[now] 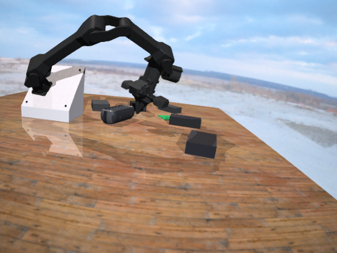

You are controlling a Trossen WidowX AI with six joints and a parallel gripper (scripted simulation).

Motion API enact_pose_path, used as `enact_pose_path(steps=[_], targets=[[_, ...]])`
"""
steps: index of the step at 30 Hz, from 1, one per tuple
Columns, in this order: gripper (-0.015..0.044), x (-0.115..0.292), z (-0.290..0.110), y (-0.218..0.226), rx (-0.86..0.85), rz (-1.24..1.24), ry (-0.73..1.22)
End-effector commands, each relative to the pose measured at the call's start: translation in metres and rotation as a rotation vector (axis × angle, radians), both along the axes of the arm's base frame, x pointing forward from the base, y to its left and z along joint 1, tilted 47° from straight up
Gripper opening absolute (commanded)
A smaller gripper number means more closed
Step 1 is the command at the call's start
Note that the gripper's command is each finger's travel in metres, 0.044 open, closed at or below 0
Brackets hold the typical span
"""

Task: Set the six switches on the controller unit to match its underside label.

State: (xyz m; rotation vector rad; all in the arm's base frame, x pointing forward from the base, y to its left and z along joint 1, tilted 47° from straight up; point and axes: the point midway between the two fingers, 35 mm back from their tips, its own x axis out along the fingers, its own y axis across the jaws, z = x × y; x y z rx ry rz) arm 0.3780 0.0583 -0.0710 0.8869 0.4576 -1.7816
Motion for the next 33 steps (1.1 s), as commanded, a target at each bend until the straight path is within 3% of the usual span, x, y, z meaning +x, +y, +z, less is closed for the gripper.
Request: enact_pose_path(steps=[1, 33], targets=[[0.0000, 0.000, -0.006, -0.007, -0.004, 0.001, 0.004], [0.0000, -0.006, -0.017, -0.016, -0.006, 0.002, 0.003]])
